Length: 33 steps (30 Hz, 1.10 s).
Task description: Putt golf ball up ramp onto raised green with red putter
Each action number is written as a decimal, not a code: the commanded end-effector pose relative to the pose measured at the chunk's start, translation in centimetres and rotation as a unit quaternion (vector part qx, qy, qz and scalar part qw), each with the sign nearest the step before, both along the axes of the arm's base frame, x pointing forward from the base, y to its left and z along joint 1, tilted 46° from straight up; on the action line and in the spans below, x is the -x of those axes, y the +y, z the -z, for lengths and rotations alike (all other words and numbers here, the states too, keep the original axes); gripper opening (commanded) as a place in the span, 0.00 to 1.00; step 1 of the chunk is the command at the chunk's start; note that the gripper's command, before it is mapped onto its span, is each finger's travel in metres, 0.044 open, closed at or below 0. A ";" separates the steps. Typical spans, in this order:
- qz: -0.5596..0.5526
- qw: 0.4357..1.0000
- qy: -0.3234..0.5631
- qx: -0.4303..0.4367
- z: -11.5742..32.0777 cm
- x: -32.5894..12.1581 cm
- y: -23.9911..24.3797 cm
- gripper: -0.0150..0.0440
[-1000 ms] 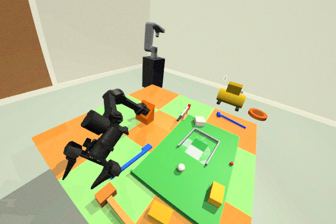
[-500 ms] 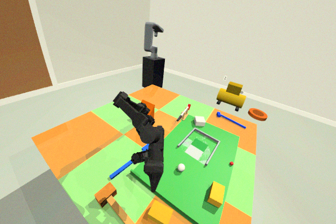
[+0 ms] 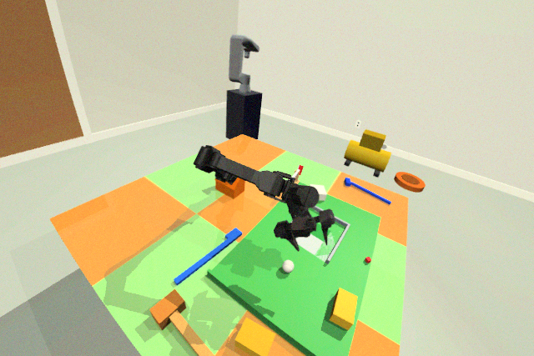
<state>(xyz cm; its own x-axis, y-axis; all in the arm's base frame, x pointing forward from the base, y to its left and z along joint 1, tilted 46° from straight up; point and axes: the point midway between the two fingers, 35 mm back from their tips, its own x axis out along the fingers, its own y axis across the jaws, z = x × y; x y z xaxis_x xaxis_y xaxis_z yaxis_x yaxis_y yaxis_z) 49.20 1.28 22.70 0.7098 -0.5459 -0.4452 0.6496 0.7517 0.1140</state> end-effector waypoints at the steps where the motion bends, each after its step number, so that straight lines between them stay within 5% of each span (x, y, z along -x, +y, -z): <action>1: -0.099 0.984 0.129 0.071 5.4 1.2 3.8 1.00; 7: -0.271 0.890 0.314 0.187 13.4 5.0 9.5 1.00; 11: -0.391 0.772 0.426 0.265 18.4 8.9 12.3 1.00; 17: -0.544 0.529 0.547 0.354 24.6 16.2 14.8 1.00; 24: -0.663 0.174 0.610 0.397 29.7 26.2 14.8 1.00; 33: -0.665 0.165 0.610 0.397 30.5 26.8 14.3 1.00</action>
